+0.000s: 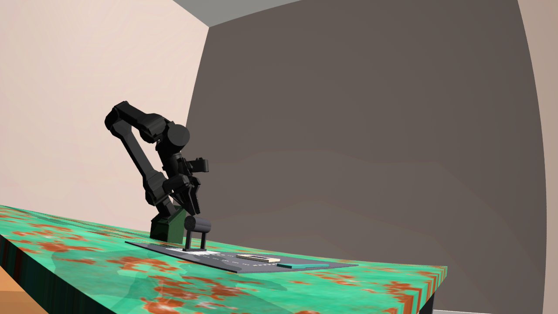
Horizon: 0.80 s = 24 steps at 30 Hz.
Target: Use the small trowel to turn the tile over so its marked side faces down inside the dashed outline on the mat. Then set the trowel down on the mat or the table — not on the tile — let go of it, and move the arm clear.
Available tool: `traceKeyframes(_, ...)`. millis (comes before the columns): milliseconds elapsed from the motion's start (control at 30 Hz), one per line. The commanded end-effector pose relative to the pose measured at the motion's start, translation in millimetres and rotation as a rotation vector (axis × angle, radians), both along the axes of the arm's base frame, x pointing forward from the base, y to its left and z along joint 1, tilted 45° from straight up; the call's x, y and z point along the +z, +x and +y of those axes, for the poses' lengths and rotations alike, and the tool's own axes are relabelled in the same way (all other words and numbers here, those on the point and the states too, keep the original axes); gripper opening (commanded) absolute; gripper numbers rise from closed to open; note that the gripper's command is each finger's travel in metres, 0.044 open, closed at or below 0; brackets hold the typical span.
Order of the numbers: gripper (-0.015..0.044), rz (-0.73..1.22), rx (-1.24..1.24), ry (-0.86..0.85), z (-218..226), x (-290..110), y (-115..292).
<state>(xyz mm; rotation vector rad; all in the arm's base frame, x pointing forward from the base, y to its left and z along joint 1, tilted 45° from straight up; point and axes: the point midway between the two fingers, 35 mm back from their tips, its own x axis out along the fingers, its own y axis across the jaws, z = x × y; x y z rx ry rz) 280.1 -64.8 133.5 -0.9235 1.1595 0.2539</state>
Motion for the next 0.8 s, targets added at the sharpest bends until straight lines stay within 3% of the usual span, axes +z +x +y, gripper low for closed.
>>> traceKeyframes(0,0.03,0.011,0.098,-0.031,-1.8,-2.8,-2.2)
traceKeyframes(767,0.03,0.027,0.757,-0.372,-15.0,-1.0,-6.5)
